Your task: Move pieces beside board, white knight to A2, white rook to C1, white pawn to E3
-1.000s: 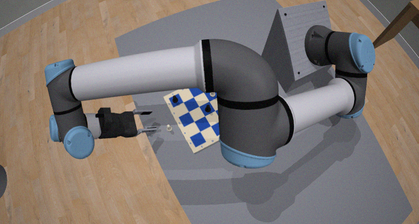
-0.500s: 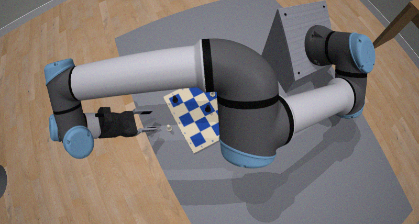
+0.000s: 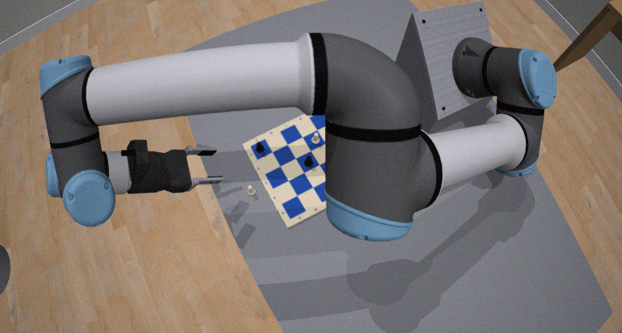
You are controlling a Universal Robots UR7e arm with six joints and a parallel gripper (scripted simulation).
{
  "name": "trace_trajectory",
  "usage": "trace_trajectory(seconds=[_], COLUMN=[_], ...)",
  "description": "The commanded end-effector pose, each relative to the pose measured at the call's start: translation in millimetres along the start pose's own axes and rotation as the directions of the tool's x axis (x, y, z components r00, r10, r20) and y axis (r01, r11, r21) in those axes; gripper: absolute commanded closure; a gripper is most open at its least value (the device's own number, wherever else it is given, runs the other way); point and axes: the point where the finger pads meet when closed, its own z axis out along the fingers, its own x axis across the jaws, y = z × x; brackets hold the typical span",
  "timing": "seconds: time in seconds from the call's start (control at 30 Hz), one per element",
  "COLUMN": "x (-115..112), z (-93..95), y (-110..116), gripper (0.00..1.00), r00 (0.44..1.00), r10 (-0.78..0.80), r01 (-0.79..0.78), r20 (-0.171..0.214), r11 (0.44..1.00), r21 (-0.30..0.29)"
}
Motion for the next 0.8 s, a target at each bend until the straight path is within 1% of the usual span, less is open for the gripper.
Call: trace_trajectory(seconds=[0.0, 0.17, 0.43, 0.77], x=[-2.3, -0.9, -1.2, -7.7], z=[-7.2, -4.6, -5.8, -9.1], y=[-9.3, -6.3, -7.3, -11.2], gripper=[0.0, 0.0, 0.0, 0.0], r00=[1.0, 1.0, 1.0, 1.0], r10=[-0.001, 0.0, 0.002, 0.017], r01=[0.001, 0.0, -0.002, -0.017], r20=[-0.002, -0.001, -0.001, -0.01], r11=[1.0, 1.0, 1.0, 1.0], r21=[0.009, 0.004, 0.001, -0.016])
